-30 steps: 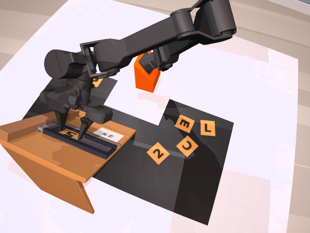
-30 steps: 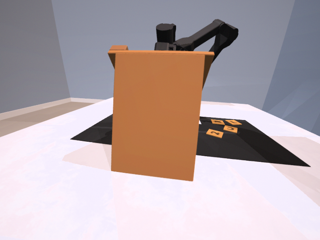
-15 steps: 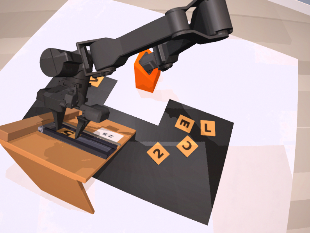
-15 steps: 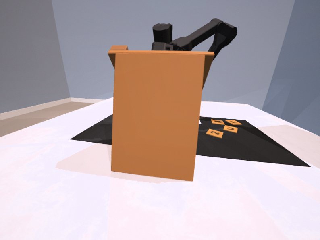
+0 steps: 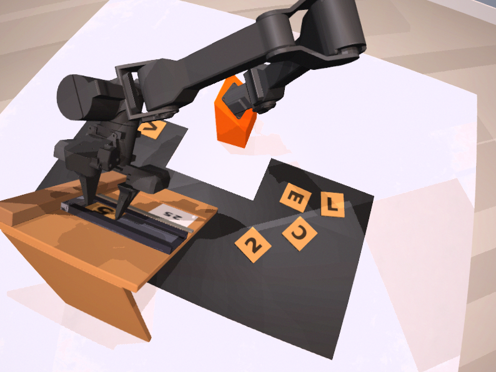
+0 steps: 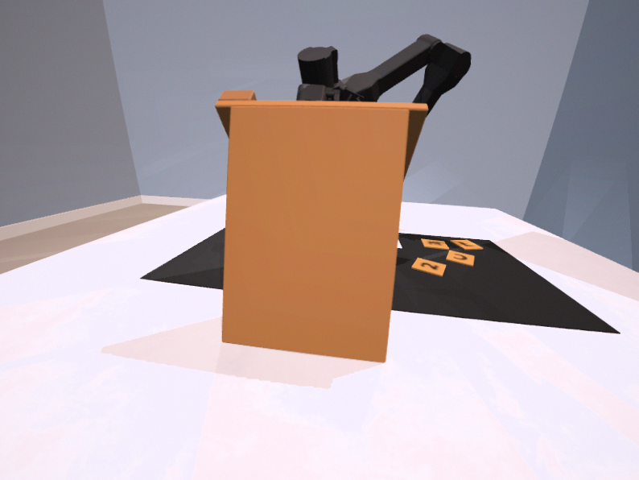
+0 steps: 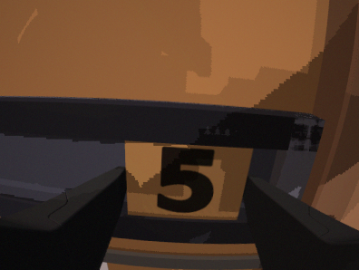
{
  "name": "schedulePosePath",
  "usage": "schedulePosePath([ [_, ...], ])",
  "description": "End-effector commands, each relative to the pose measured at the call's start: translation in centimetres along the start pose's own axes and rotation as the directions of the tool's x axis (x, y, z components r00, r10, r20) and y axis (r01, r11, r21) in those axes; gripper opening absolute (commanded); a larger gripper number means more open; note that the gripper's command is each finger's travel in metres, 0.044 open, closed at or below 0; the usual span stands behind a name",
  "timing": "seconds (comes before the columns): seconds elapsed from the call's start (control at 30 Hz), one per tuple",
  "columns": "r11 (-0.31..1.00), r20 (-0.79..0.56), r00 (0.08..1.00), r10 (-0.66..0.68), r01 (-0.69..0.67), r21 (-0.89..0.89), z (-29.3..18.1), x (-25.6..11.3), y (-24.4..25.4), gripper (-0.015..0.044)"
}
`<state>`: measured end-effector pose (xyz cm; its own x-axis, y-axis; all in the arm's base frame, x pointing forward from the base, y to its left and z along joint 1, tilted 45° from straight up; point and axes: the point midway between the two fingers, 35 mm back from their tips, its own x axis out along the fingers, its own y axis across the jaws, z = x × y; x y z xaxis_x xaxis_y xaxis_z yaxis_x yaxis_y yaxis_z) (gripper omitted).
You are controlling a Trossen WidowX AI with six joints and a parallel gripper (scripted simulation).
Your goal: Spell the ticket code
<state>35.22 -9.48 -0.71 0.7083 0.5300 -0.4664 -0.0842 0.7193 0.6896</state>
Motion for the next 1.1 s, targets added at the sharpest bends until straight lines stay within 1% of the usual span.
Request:
schedulePosePath([
  [0.0, 1.000, 0.000, 1.000, 0.003, -0.003, -0.005, 0.1, 0.0, -0.3, 0.0000],
  [0.2, 1.000, 0.001, 1.000, 0.003, -0.003, -0.006, 0.1, 0.0, -0.5, 0.0000],
  [0.57, 1.000, 0.000, 1.000, 0.003, -0.003, -0.005, 0.1, -0.4, -0.4, 0.0289],
  [1.07, 1.000, 0.000, 1.000, 0.002, -0.002, -0.006, 0.1, -1.8, -0.5, 0.0295],
])
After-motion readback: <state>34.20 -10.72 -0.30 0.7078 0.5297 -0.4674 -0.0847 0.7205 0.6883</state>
